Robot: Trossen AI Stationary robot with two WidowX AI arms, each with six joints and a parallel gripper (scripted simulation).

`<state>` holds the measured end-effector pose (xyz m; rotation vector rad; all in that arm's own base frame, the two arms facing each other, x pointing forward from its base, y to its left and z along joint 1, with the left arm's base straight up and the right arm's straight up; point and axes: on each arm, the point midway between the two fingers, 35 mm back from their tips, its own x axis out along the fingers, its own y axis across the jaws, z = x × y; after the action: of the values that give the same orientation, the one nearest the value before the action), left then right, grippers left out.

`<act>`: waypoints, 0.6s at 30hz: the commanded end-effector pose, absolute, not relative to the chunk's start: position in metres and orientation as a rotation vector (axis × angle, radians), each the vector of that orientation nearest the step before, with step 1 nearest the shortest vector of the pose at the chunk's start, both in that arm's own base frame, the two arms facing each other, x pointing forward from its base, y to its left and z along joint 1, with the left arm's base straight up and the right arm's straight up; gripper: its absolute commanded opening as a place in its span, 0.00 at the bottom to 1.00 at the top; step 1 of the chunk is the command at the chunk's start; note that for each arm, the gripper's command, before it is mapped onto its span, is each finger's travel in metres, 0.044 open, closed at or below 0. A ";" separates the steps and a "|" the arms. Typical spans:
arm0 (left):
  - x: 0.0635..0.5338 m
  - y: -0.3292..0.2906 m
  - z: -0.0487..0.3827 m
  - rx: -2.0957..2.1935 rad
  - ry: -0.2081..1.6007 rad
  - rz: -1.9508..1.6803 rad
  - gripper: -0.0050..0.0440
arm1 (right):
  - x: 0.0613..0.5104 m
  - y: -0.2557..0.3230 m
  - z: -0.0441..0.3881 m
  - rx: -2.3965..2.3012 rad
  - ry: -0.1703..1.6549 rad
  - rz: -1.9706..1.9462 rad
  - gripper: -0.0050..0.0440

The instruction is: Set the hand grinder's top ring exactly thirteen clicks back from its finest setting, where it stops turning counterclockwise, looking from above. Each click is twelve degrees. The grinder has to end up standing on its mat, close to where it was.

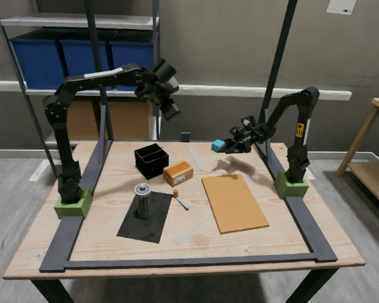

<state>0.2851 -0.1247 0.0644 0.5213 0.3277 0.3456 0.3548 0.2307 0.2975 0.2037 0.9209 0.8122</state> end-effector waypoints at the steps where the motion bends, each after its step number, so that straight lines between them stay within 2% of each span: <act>1: 0.287 -0.127 0.071 0.496 0.313 0.348 0.78 | 0.351 0.230 0.313 0.201 0.879 0.822 0.31; 17: 0.287 -0.127 0.071 0.496 0.313 0.348 0.78 | 0.351 0.230 0.313 0.201 0.879 0.822 0.31; 18: 0.287 -0.127 0.071 0.495 0.313 0.348 0.83 | 0.351 0.230 0.313 0.201 0.879 0.822 0.36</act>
<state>0.2851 -0.1247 0.0644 0.5213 0.3277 0.3456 0.3548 0.2307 0.2975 0.2037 0.9209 0.8122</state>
